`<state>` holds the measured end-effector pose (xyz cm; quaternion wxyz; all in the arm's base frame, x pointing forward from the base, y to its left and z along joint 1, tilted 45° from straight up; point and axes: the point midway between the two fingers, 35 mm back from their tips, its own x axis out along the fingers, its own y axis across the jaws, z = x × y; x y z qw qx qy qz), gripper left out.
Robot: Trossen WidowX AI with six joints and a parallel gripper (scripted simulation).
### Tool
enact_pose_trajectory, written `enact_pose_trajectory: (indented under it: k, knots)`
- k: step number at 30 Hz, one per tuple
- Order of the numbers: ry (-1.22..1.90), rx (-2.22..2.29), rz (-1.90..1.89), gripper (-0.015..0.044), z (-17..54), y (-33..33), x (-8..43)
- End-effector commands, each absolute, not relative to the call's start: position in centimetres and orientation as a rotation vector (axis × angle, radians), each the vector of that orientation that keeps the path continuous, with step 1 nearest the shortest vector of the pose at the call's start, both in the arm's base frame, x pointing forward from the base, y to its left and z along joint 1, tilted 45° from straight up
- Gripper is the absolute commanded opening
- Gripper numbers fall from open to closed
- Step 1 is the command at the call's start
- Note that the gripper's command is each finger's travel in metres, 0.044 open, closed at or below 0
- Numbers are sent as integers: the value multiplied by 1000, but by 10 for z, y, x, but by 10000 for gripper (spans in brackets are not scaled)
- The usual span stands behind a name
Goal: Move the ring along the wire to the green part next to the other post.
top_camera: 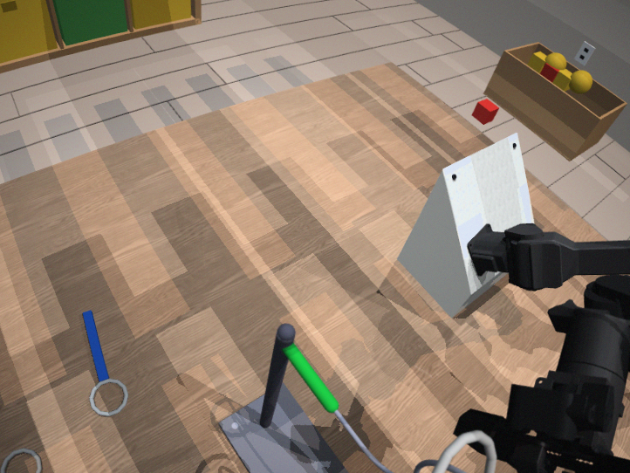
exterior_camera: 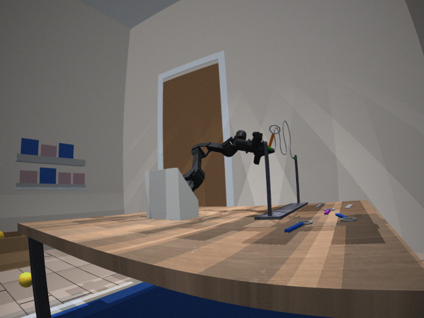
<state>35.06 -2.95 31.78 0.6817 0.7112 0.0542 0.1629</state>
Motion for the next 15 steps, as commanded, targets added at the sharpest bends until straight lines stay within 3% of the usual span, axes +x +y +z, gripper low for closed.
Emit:
enact_pose_trajectory:
  k: [1, 15]
  knots:
    - [99, 1666, 374, -150, 320, -31, 351]
    - [7, 1931, 452, -150, 339, -36, 350]
